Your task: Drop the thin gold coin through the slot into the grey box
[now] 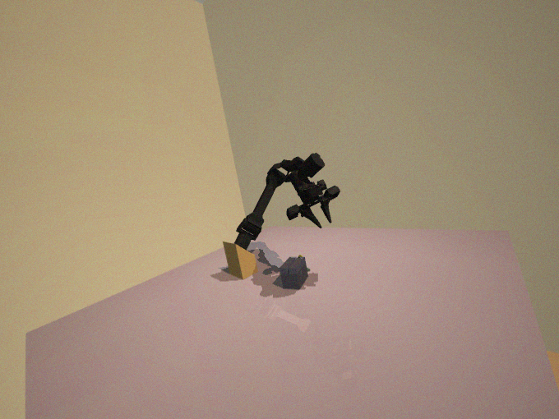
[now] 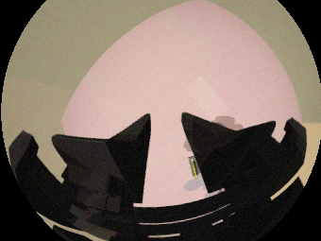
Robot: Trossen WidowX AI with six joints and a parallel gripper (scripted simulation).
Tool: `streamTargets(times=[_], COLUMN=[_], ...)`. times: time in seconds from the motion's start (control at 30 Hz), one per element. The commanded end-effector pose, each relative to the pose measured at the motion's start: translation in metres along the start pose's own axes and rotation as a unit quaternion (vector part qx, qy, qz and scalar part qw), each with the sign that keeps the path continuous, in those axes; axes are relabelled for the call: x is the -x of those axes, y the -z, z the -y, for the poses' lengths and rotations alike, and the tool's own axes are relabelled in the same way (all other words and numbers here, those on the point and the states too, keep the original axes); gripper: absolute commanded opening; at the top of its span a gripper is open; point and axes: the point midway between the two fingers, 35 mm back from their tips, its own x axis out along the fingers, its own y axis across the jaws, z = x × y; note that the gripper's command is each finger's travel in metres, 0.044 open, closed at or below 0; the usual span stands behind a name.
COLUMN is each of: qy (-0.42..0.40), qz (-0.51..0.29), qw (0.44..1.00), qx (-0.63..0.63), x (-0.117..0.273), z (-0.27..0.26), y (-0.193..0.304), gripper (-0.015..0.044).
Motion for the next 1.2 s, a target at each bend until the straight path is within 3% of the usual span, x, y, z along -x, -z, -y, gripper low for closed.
streamTargets(times=[0.0,0.27,1.17], qy=[0.039,0.088,0.087], qz=[-0.077,-0.246,-0.25], qw=[0.995,0.955,0.954], qx=[0.05,0.137,0.14], x=[-0.001,0.022,-0.032], z=[0.021,0.076,0.084], y=[0.054,0.16,0.19], gripper=[0.0161,0.0161,0.0161])
